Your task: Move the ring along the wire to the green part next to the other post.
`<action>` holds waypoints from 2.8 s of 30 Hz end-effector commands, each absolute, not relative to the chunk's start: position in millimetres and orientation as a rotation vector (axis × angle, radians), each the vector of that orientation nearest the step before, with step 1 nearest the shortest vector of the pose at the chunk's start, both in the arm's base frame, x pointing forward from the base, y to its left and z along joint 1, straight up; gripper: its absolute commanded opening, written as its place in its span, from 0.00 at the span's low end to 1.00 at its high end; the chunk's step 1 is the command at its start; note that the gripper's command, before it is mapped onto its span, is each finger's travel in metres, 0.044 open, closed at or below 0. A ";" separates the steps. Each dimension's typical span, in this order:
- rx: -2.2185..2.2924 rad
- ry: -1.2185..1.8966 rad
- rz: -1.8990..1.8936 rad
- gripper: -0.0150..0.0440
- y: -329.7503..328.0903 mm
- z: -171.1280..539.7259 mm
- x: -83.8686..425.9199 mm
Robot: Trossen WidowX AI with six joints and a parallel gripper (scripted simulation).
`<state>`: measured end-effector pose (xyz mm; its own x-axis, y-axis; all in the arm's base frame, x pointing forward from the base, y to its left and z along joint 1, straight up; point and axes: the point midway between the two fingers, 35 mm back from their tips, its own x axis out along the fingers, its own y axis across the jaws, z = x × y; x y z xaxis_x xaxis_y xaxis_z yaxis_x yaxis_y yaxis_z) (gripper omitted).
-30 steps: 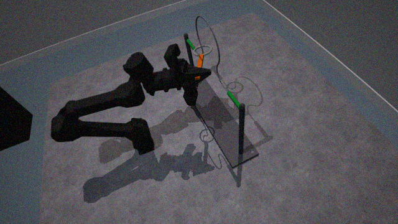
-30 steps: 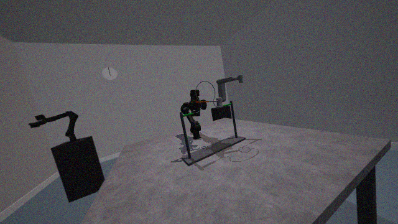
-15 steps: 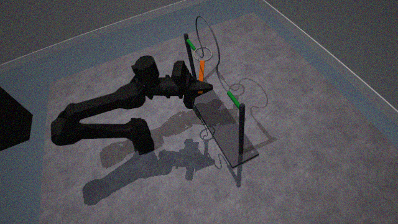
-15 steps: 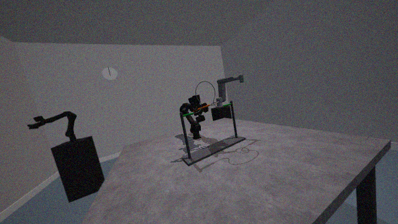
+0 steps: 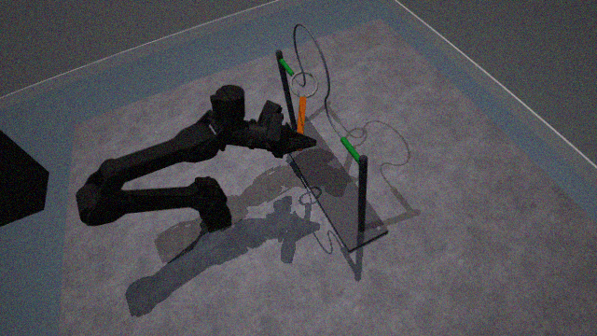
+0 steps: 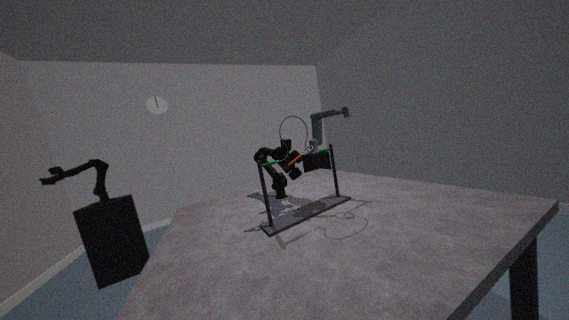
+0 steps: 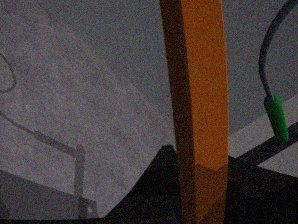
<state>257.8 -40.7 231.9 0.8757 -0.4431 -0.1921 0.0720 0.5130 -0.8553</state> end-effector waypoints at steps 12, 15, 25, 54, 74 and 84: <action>-0.633 0.400 -0.193 0.00 -4.6 187.6 265.1; -0.562 0.410 -0.174 0.00 5.2 181.2 264.5; -0.342 0.438 -0.118 0.00 38.5 166.2 262.1; -0.041 0.468 -0.043 0.00 103.6 158.7 257.0; -0.030 0.467 -0.041 0.00 124.9 158.7 255.3; -0.029 0.465 -0.041 0.00 135.0 158.7 254.4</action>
